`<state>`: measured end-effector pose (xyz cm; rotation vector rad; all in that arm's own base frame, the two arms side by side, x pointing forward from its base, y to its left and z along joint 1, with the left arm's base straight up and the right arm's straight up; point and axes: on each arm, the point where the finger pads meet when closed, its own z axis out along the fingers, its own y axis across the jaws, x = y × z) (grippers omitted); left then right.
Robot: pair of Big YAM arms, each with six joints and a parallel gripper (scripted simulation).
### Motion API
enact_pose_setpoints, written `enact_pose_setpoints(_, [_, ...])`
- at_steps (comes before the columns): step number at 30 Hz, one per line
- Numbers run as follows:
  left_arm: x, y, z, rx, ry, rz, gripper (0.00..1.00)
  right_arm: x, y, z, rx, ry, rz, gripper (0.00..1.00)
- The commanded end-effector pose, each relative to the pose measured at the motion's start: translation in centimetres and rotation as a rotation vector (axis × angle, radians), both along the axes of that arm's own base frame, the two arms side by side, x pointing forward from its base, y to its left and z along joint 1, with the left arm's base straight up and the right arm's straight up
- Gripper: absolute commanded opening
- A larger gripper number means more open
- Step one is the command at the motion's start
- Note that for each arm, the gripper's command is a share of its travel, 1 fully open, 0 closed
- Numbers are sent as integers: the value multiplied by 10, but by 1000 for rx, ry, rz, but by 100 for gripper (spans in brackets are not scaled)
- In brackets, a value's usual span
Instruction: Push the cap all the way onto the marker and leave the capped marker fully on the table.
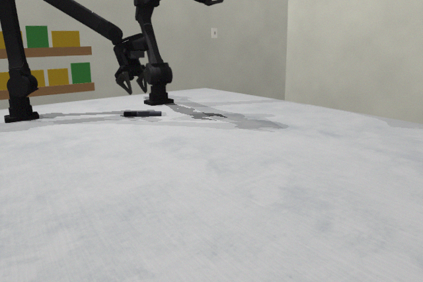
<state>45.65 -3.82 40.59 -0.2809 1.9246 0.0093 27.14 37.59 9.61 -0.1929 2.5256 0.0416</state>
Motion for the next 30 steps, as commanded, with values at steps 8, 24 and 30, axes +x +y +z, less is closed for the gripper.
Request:
enact_pose_setpoints(8, [43,28,83,137,-272,-94,65,11,24,32,57,-34,9,65])
enact_pose_setpoints(24, [66,41,113,169,-404,-169,65,11,24,32,57,-34,9,65])
enact_pose_setpoints(30, [66,37,113,168,-405,-176,65,11,24,32,57,-34,9,65])
